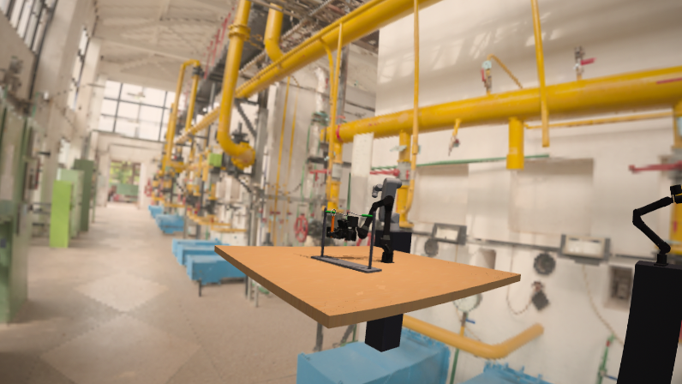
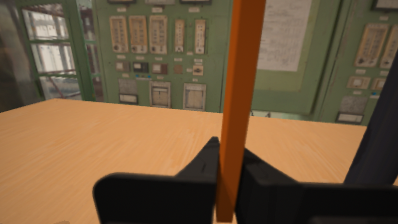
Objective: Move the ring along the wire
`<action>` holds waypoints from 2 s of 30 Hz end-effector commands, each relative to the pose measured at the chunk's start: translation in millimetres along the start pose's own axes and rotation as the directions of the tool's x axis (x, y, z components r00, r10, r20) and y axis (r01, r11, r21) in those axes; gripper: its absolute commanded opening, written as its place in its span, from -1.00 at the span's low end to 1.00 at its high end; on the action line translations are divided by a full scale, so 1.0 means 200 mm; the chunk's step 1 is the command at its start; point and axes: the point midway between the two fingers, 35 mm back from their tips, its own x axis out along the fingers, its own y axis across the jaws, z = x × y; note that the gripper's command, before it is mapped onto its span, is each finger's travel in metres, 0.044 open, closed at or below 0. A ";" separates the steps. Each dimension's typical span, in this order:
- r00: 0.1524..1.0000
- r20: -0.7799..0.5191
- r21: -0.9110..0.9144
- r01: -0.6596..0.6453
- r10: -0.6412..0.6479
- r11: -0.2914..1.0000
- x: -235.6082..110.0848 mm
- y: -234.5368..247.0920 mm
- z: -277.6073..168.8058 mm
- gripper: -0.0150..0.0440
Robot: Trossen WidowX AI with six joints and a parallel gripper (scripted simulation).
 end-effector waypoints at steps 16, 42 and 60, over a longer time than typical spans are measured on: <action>0.997 -0.080 -0.008 -0.002 0.002 1.000 -0.05 0.09 0.01 -1.00; 0.971 -0.223 -0.089 -0.111 0.088 0.990 -0.12 0.12 0.02 -1.00; 0.872 -0.464 -0.207 -0.275 0.153 0.939 -0.24 0.07 0.08 -1.00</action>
